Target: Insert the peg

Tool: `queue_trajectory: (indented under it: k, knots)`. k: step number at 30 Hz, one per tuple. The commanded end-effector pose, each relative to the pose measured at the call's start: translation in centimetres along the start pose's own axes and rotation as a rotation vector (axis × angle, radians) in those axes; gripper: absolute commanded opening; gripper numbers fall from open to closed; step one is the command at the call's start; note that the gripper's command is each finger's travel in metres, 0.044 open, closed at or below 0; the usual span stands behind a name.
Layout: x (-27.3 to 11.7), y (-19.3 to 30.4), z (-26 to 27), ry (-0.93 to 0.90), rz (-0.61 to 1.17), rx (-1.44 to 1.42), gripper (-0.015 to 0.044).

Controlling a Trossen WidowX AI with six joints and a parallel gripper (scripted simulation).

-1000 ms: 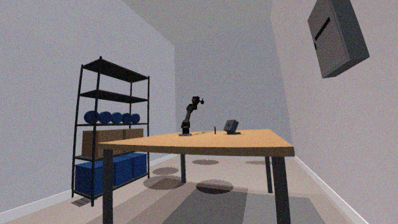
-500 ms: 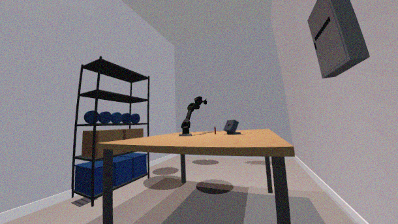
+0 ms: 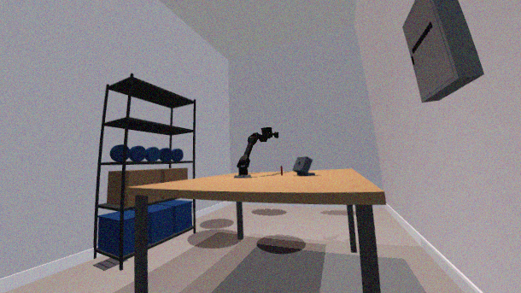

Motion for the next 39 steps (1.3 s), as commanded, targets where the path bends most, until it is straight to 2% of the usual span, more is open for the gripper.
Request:
queue_trajectory:
  k: [1,11,20,39]
  knots:
    - [0.1,0.3,-2.4,0.038,0.057,-0.062,0.0440]
    - [-0.2,0.9,-10.6,0.173,0.224,-0.215,0.0440]
    - [-2.1,1.0,-17.9,0.295,0.386,-0.324,0.0440]
    - [-10.4,-0.1,-31.4,0.544,0.758,-0.448,0.0440]
Point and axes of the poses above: the point midway between the two fingers, 35 mm back from their tips, its own x axis out along the fingers, its own z axis across the jaws, y = z × x, the point moved 1 cm from there along -x, back along the fingers, and after that the axes turned 8 degrees about x, right-handed, at the moved point
